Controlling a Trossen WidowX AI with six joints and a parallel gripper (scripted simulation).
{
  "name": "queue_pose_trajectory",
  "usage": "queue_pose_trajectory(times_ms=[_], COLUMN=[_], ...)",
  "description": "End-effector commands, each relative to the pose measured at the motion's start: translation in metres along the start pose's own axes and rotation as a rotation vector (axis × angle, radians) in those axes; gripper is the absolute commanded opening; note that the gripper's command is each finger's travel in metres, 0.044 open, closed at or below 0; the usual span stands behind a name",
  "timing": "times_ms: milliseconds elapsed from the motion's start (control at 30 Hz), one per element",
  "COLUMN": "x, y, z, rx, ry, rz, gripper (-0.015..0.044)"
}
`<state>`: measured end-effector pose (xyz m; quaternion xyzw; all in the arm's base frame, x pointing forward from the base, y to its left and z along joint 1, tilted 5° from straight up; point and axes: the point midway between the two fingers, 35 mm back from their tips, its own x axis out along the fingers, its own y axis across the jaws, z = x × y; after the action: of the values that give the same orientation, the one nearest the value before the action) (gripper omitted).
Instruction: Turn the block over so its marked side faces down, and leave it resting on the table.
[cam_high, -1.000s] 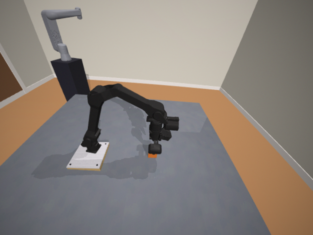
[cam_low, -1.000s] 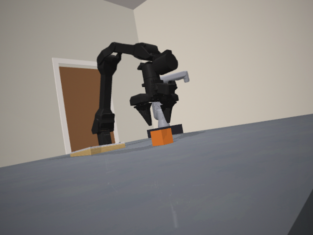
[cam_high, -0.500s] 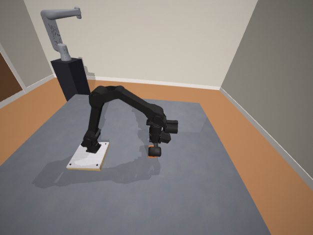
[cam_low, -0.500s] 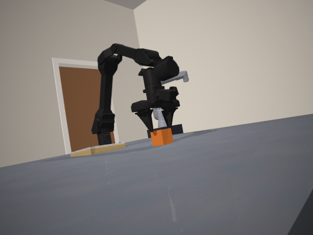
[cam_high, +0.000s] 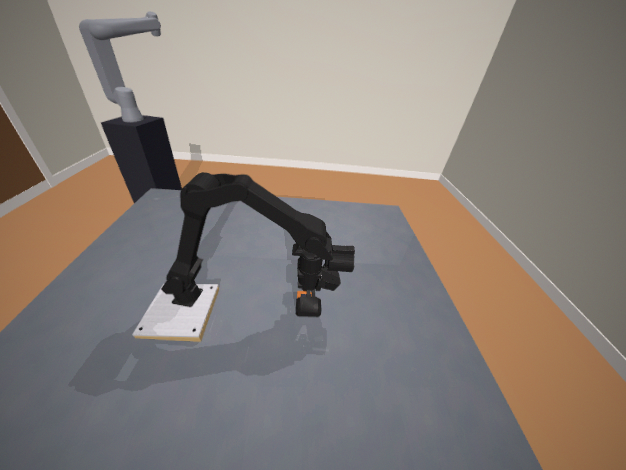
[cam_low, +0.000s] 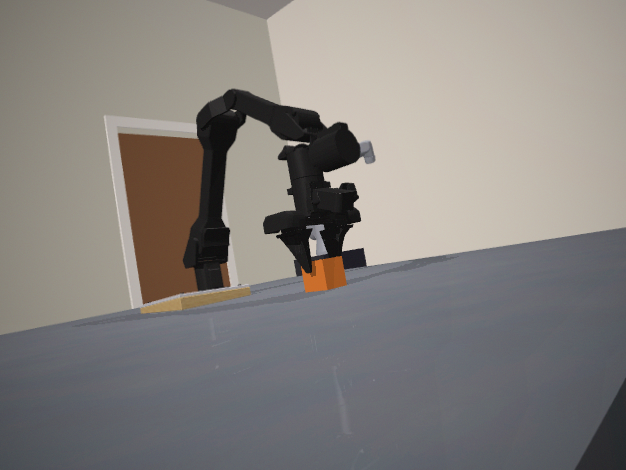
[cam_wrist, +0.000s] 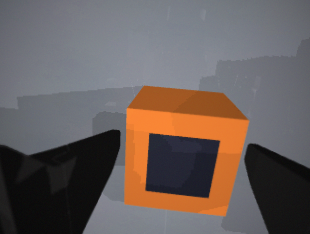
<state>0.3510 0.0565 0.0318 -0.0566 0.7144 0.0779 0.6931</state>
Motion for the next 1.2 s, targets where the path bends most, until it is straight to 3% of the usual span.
queue_pose_trajectory(times_ms=[0,633,767,1167], x=[0.003,0.003,-0.012,-0.027], y=[0.001,0.001,0.000,0.000], z=[-0.001,-0.001,-0.001,-0.001], rx=[0.004,0.004,0.004,0.004], ry=[0.006,0.006,0.006,0.006], rz=[0.003,0.003,0.003,0.003], gripper=[0.0230,0.0103,0.0000,0.0000])
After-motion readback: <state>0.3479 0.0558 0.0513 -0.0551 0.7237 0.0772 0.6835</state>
